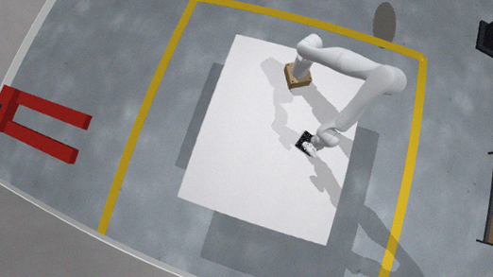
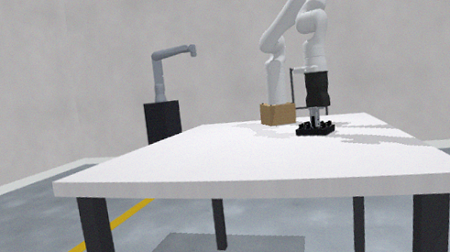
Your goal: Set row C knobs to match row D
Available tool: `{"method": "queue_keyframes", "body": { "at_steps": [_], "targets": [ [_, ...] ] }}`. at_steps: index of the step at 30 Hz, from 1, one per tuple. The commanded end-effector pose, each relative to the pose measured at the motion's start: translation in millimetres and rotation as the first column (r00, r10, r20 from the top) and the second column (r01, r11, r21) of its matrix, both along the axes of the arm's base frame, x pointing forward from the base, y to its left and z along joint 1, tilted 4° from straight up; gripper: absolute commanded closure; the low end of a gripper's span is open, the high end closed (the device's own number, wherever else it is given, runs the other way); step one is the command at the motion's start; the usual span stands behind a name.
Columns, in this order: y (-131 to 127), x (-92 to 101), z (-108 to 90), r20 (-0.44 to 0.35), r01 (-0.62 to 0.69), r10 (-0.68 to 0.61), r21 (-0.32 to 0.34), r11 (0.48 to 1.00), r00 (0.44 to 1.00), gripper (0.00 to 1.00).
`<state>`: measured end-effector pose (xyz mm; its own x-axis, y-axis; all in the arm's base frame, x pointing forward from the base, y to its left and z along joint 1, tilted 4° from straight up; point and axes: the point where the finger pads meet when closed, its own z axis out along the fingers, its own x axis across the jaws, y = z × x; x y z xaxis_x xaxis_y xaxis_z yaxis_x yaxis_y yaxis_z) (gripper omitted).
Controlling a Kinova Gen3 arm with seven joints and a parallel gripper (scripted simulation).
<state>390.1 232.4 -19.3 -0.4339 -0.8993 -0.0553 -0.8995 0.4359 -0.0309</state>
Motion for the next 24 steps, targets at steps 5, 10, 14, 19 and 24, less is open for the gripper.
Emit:
{"method": "queue_keyframes", "body": {
  "at_steps": [5, 10, 14, 19, 24],
  "targets": [
    [0.2, 0.4, 0.9, 0.003, -0.077, 0.077, 0.0, 0.997, 0.997, 0.7],
    [0.2, 0.4, 0.9, 0.005, -0.123, 0.123, -0.002, 0.992, 0.992, 0.7],
    [0.2, 0.4, 0.9, 0.006, -0.153, 0.153, -0.004, 0.988, 0.988, 0.7],
    [0.2, 0.4, 0.9, 0.007, -0.195, 0.195, -0.006, 0.981, 0.981, 0.7],
    [0.2, 0.4, 0.9, 0.008, -0.227, 0.227, -0.008, 0.974, 0.974, 0.7]
  ]
}}
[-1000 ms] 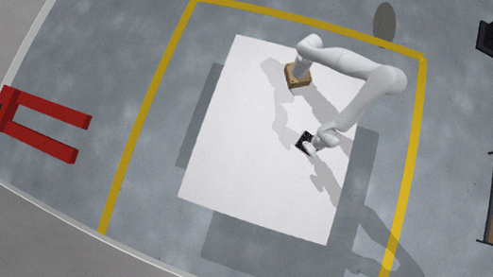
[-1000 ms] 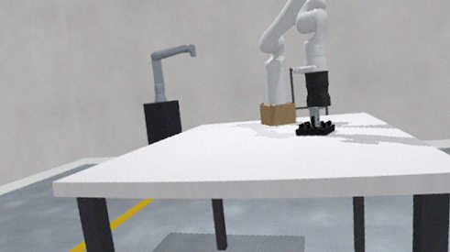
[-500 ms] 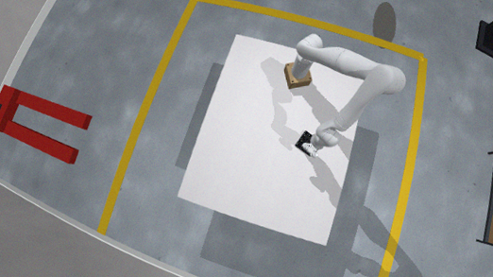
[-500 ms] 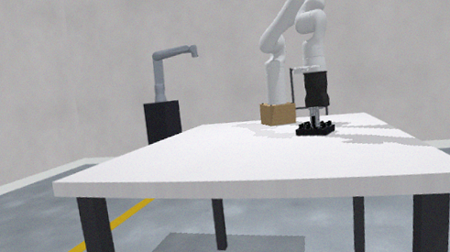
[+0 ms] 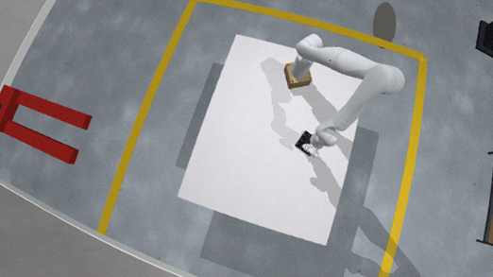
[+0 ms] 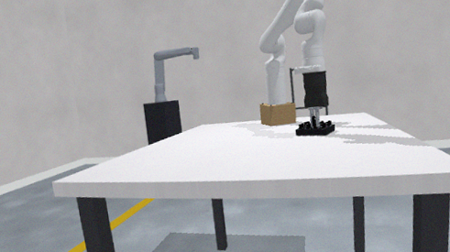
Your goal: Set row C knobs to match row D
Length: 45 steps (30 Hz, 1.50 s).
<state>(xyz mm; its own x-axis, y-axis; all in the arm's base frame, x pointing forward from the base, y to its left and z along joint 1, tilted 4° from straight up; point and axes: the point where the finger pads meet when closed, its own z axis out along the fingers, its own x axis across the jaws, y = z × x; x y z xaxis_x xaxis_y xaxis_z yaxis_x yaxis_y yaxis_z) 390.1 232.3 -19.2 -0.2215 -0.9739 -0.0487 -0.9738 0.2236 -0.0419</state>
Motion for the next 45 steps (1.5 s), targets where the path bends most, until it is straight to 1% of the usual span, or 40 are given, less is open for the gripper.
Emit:
{"method": "queue_keyframes", "body": {
  "at_steps": [1, 16, 38, 39, 45],
  "targets": [
    [0.2, 0.4, 0.8, 0.001, -0.009, 0.009, 0.002, 1.0, 1.0, 0.7],
    [0.2, 0.4, 0.8, 0.002, -0.047, 0.047, 0.0, 0.999, 0.999, 0.7],
    [0.2, 0.4, 0.8, 0.002, -0.051, 0.051, 0.0, 0.999, 0.999, 0.7],
    [0.2, 0.4, 0.8, 0.002, -0.051, 0.051, 0.0, 0.999, 0.999, 0.54],
    [0.2, 0.4, 0.8, 0.002, -0.051, 0.051, 0.0, 0.999, 0.999, 0.54]
  ]
}}
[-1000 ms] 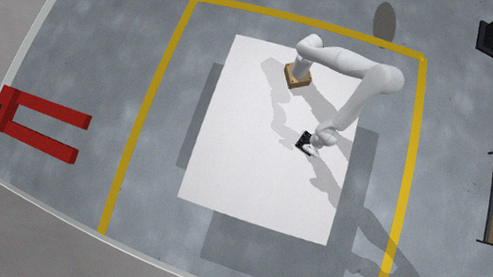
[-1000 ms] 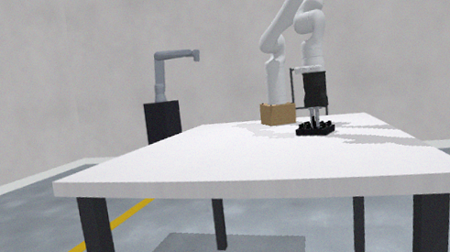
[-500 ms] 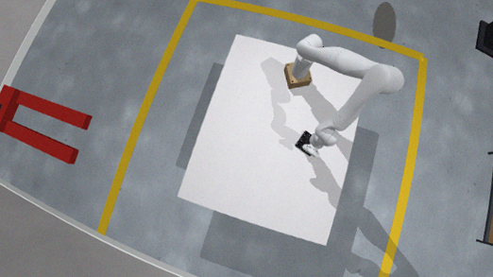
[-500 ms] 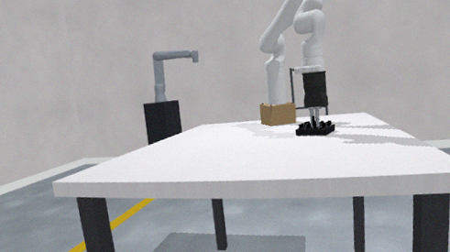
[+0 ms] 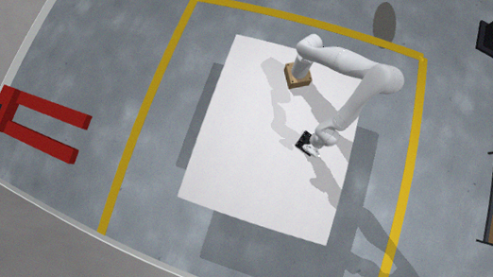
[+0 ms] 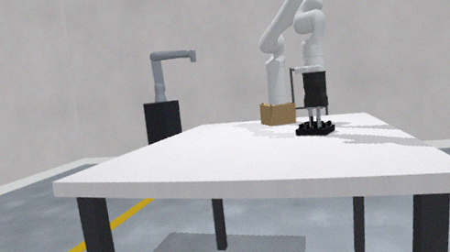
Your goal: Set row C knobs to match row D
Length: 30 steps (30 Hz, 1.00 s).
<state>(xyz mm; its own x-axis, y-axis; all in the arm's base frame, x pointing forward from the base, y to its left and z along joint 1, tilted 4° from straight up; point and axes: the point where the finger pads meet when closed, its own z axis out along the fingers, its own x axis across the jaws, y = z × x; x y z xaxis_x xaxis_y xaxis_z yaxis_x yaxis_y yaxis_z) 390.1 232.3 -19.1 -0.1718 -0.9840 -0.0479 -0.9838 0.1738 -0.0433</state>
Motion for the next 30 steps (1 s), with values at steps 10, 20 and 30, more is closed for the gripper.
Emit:
{"method": "queue_keyframes", "body": {
  "at_steps": [10, 20, 30],
  "targets": [
    [0, 0.5, 0.7, 0.001, 0.0, 0.0, 0.001, 1.0, 1.0, 0.54],
    [0, 0.2, 6.5, 0.001, 0.0, 0.0, 0.001, 1.0, 1.0, 0.54],
    [-1, -1.0, 28.1, 0.001, 0.0, 0.0, 0.001, 1.0, 1.0, 0.54]
  ]
}}
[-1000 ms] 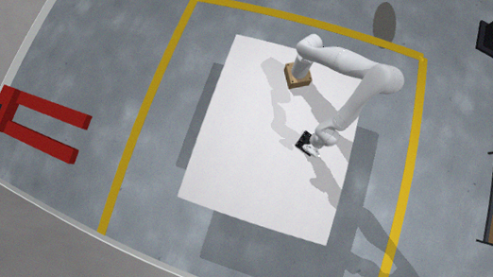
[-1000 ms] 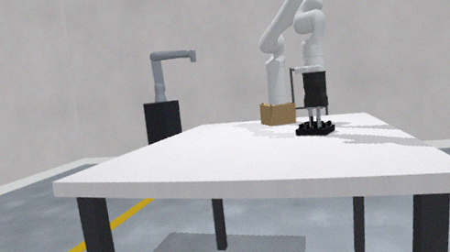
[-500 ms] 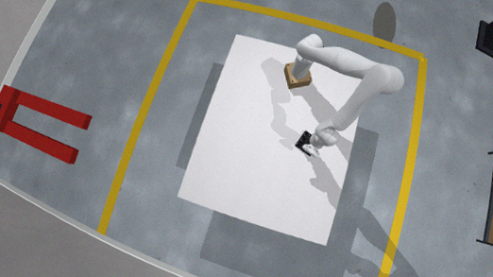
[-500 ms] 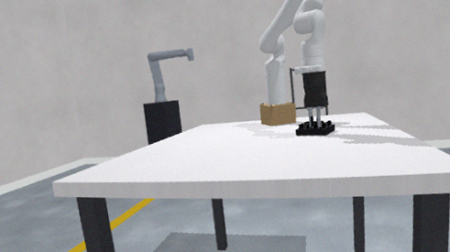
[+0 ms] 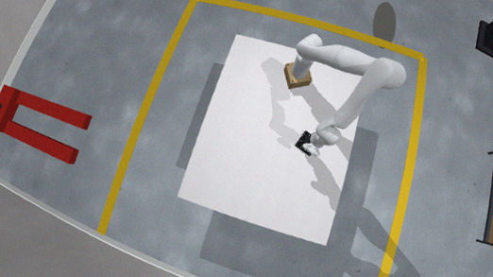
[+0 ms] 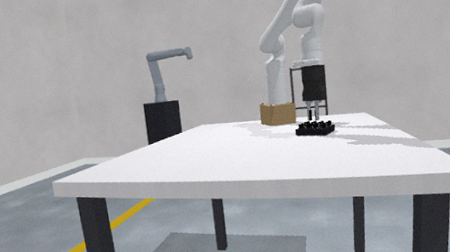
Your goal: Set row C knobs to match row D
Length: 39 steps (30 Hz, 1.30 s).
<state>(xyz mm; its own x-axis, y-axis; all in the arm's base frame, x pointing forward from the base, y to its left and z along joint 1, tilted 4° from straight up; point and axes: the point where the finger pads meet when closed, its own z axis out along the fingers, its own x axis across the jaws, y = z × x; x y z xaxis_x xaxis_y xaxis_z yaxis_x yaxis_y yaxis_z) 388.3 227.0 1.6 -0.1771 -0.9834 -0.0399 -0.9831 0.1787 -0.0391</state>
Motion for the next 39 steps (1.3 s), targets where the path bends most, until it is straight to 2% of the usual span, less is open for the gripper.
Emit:
{"method": "queue_keyframes", "body": {
  "at_steps": [1, 7, 21, 23, 26, 28, 39],
  "targets": [
    [4, 0.7, 9.9, 0.007, -0.005, 0.005, 0.008, 1.0, 1.0, 0.54],
    [4, 0.3, 17.7, 0.007, -0.005, 0.005, 0.008, 1.0, 1.0, 0.54],
    [4, -0.3, 18.1, 0.007, -0.005, 0.005, 0.008, 1.0, 1.0, 0.54],
    [6, -10.8, 21.8, 0.007, 0.005, -0.005, 0.008, 1.0, 1.0, 0.54],
    [11, -42.0, 31.7, 0.006, 0.032, -0.032, 0.01, 0.999, 0.999, 0.54],
    [12, -52.9, 34.8, 0.005, 0.042, -0.042, 0.011, 0.999, 0.999, 0.54],
    [12, -53.5, 34.9, 0.005, 0.042, -0.042, 0.011, 0.999, 0.999, 0.54]
  ]
}}
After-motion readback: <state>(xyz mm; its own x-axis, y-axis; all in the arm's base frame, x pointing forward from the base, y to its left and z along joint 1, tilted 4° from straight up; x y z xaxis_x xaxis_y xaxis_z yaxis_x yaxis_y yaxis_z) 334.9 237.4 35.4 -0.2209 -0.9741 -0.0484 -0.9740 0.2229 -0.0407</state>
